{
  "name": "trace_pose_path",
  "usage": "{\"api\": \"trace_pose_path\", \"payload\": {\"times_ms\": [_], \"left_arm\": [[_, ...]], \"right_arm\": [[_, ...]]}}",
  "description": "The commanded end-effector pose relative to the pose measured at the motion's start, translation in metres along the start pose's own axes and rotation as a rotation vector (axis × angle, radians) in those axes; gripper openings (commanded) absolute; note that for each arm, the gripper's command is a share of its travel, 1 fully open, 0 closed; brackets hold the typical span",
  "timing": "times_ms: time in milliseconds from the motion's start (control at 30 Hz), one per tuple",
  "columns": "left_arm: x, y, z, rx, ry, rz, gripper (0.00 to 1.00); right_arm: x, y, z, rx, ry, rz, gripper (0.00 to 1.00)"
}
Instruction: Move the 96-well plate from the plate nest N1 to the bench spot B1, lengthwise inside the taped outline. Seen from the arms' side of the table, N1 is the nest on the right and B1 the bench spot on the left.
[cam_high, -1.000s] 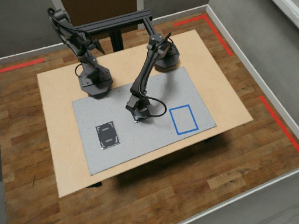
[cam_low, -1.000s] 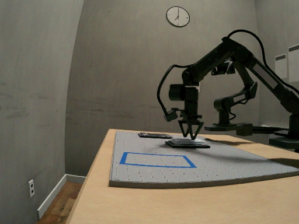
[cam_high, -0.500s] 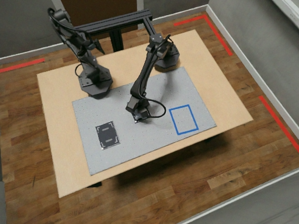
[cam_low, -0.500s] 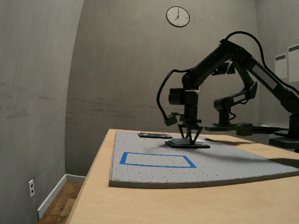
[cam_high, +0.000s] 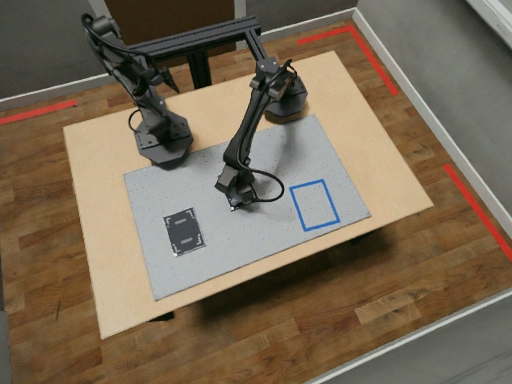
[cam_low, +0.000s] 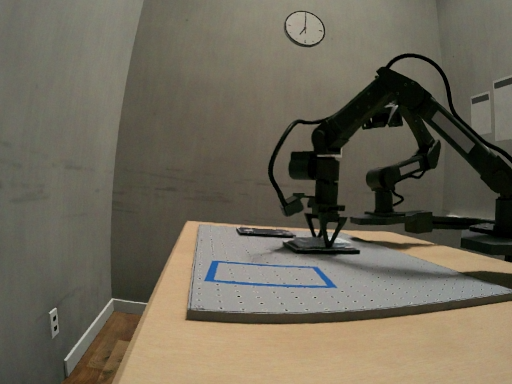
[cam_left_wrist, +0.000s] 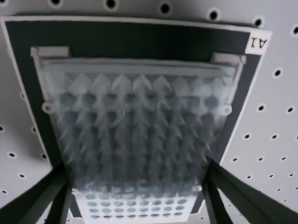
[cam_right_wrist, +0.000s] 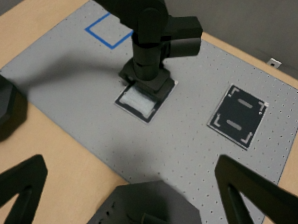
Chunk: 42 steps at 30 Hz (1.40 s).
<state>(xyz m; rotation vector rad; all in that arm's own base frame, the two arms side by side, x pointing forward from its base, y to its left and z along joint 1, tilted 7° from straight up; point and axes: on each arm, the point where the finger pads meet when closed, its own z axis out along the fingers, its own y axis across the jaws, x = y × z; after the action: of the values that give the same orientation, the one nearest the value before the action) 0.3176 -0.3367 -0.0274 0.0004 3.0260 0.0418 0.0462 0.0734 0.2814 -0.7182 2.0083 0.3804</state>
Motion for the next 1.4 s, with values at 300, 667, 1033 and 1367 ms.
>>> {"api": "trace_pose_path", "payload": {"times_ms": [300,667,1033,1367], "left_arm": [[-0.002,-0.003,-0.056,0.029,-0.023,-0.008,0.82],[-0.025,0.021,-0.049,0.052,-0.029,0.082,0.82],[-0.121,0.171,-0.041,0.021,0.021,0.075,0.82],[-0.164,0.239,-0.04,0.004,0.02,0.022,0.82]], "right_arm": [[-0.001,0.003,-0.005,-0.005,-0.003,-0.004,1.0],[-0.041,-0.019,0.013,0.042,-0.108,-0.025,1.0],[-0.13,-0.074,0.139,0.124,-0.281,-0.011,1.0],[-0.115,-0.042,0.244,0.046,-0.307,-0.01,1.0]]}}
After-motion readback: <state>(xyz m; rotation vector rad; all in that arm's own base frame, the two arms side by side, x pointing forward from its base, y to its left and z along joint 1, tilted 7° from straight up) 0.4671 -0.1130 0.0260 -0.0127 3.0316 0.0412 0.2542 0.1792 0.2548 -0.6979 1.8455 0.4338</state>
